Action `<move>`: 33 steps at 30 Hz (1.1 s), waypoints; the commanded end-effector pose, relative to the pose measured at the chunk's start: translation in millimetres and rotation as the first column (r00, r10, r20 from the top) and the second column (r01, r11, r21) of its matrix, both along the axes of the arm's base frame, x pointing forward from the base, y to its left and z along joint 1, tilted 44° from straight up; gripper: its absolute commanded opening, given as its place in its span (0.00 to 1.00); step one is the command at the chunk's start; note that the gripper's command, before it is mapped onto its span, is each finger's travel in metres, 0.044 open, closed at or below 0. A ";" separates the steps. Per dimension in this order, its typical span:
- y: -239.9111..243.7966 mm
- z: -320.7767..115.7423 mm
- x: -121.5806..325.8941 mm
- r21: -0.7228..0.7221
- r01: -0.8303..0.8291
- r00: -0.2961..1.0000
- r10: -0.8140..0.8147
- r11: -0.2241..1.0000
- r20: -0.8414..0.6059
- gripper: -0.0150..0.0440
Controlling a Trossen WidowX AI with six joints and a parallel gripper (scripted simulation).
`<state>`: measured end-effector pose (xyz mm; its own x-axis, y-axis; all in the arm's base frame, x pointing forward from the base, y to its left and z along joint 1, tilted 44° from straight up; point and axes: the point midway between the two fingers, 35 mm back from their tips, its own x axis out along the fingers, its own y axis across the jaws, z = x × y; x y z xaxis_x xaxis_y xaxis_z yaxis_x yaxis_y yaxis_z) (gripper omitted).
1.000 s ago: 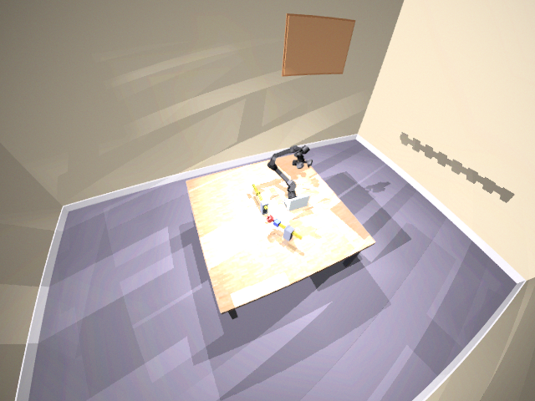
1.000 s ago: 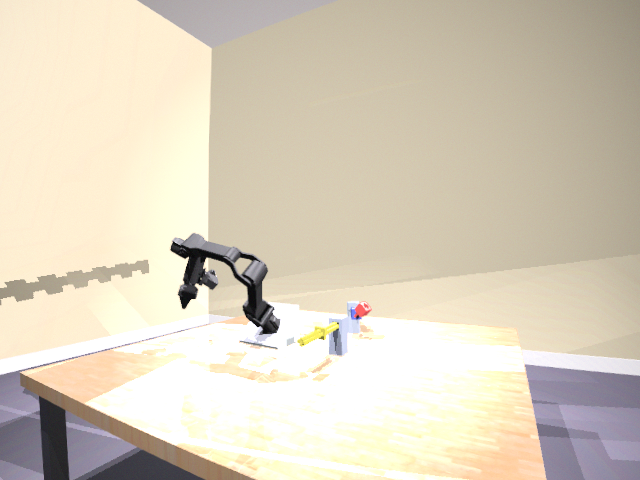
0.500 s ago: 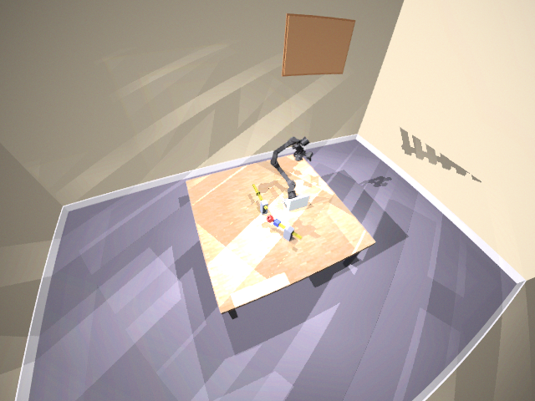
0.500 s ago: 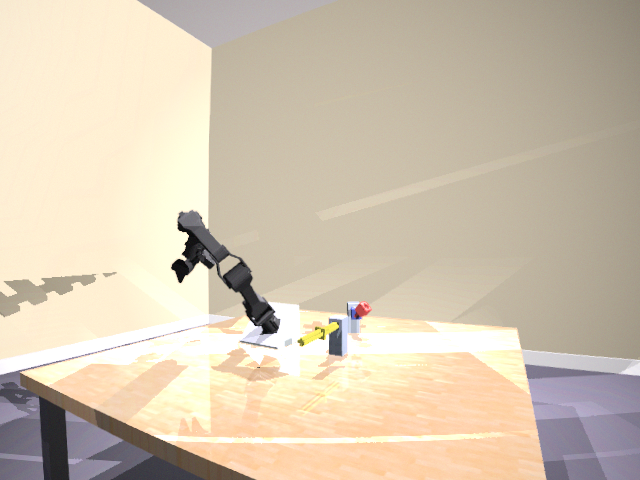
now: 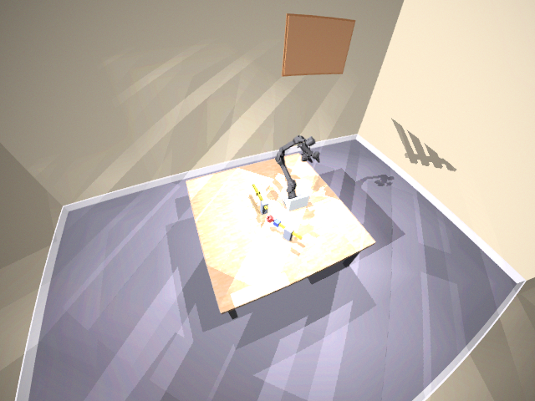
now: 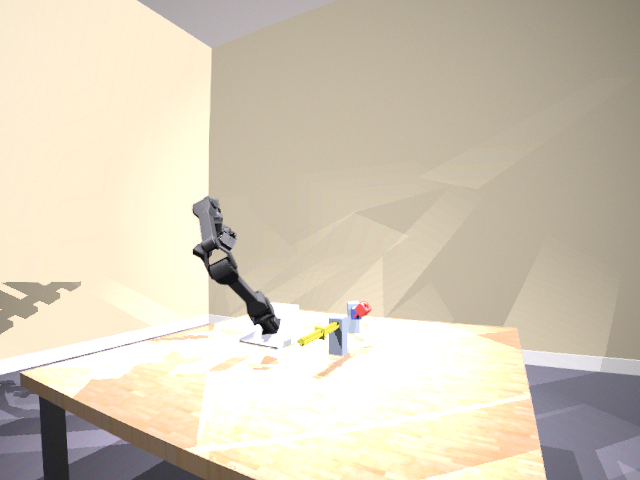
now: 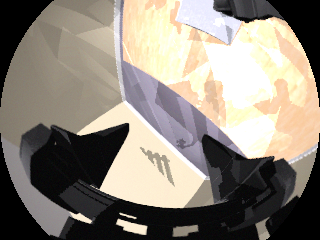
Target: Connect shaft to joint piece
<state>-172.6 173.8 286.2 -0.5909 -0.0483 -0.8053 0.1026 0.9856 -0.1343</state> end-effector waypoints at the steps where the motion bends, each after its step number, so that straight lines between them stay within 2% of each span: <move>1: 24.2 -2.8 12.7 0.041 0.033 0.999 -0.035 0.999 0.025 1.00; 8: 87.8 -22.6 60.7 0.115 0.070 0.983 -0.088 0.991 0.162 1.00; 18: 159.8 -67.4 189.0 0.131 0.089 0.908 -0.135 0.987 0.396 1.00; 26: 173.4 -110.7 314.0 0.056 0.078 0.831 -0.096 0.995 0.548 1.00; 33: 144.5 -153.7 427.9 -0.084 0.060 0.779 0.006 0.995 0.627 1.00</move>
<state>220.9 332.0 144.3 0.0168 -0.0863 -0.9961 0.2251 0.9710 -0.0803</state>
